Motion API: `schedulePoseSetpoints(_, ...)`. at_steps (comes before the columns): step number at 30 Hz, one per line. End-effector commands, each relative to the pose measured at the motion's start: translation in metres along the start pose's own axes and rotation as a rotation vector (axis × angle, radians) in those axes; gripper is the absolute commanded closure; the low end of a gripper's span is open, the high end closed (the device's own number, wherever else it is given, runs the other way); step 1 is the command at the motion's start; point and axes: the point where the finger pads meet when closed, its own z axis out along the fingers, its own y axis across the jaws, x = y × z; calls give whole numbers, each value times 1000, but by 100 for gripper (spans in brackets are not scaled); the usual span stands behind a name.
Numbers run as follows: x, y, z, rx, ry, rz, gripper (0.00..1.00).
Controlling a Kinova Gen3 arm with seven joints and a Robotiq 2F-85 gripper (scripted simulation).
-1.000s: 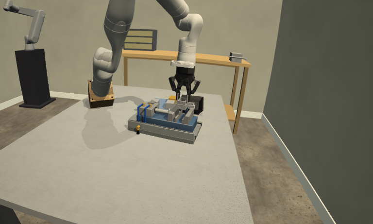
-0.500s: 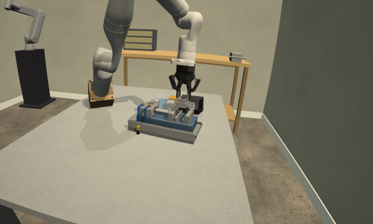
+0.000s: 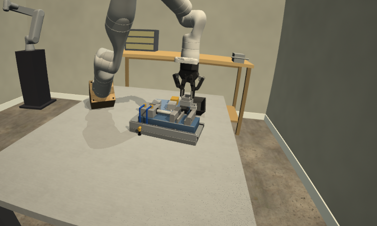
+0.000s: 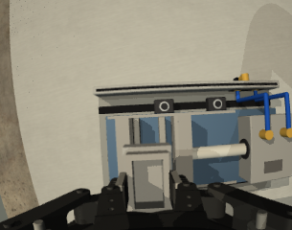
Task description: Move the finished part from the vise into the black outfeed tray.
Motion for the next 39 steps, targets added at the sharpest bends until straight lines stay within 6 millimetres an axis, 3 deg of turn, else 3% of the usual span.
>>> schedulePoseSetpoints(1,-9,-5,-6,9,3,-5,100)
schedulePoseSetpoints(7,-21,-10,-14,20,12,-3,100)
schedulePoseSetpoints(14,-56,-22,-31,47,17,-4,100)
schedulePoseSetpoints(21,-107,-28,-43,67,21,-21,100)
schedulePoseSetpoints(23,-107,-28,-43,67,21,-21,100)
schedulePoseSetpoints(37,-233,-10,-36,60,7,-96,100)
schedulePoseSetpoints(39,-241,-8,-33,57,6,-102,100)
